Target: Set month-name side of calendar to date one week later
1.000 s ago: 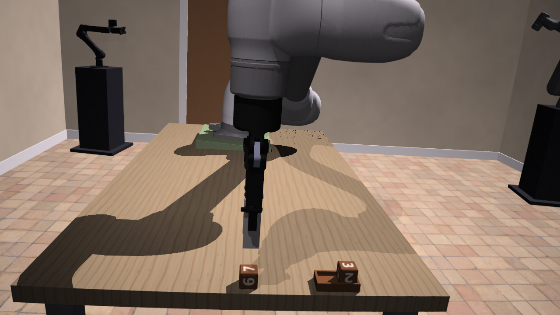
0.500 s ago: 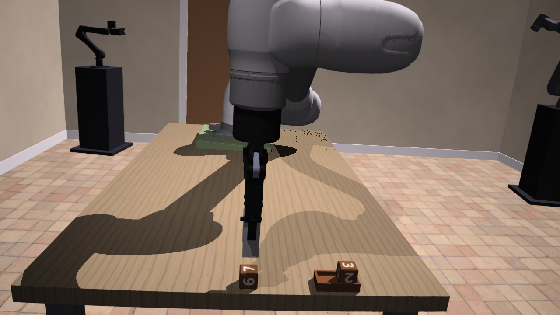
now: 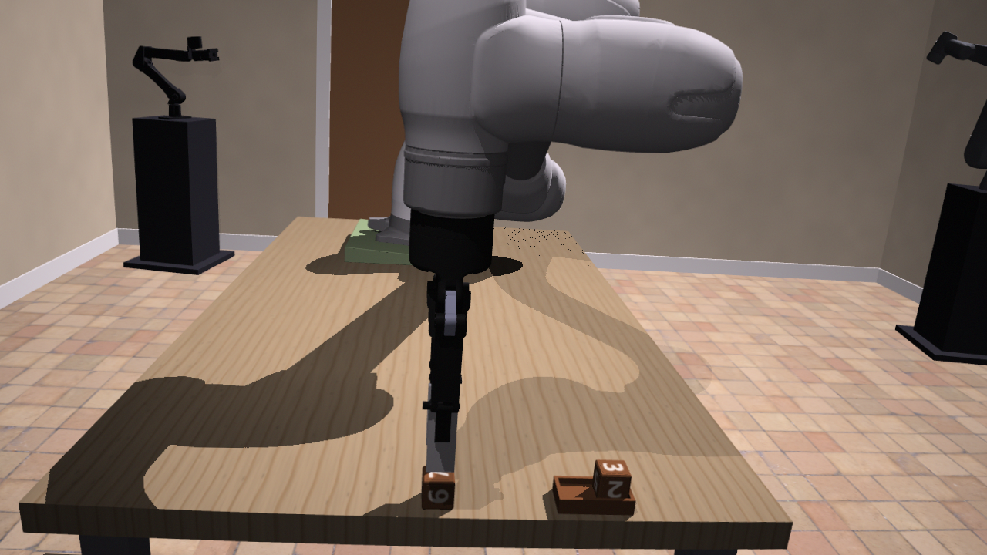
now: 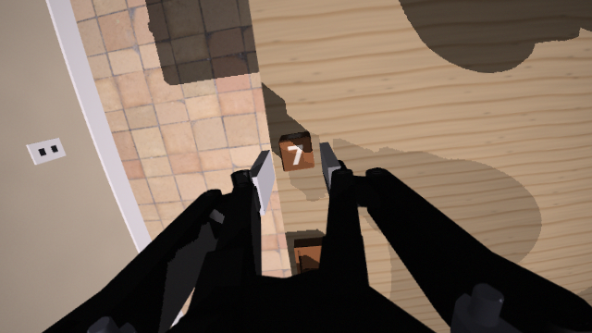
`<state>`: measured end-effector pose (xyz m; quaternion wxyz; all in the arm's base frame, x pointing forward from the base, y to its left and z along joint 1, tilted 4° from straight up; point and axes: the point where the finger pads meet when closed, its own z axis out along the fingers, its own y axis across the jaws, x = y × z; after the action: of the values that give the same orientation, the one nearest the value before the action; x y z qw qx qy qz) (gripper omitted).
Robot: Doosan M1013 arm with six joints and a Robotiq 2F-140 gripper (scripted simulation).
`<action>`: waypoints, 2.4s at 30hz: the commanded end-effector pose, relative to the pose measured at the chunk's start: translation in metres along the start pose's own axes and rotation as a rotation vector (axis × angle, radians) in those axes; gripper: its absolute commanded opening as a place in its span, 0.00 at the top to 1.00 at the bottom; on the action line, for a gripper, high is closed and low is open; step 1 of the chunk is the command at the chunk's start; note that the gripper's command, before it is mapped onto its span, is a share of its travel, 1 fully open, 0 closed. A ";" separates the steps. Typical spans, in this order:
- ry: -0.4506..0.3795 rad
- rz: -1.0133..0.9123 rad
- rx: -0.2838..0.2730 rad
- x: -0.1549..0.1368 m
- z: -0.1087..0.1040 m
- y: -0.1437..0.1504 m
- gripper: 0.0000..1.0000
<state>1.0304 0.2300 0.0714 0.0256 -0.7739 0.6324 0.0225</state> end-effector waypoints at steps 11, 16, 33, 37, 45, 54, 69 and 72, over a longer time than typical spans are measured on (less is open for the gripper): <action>0.000 0.000 0.000 0.000 0.009 0.000 0.64; 0.000 0.000 0.000 0.000 0.010 0.000 0.64; 0.000 0.000 0.000 0.000 0.010 0.000 0.64; 0.000 0.000 0.000 0.000 0.010 0.000 0.64; 0.000 0.000 0.000 0.000 0.010 0.000 0.64; 0.000 0.000 0.000 0.000 0.010 0.000 0.64; 0.000 0.000 0.000 0.000 -0.013 0.000 0.64; 0.000 0.000 0.000 0.000 -0.021 0.000 0.64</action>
<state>1.0304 0.2288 0.0881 0.0256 -0.7739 0.6324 0.0225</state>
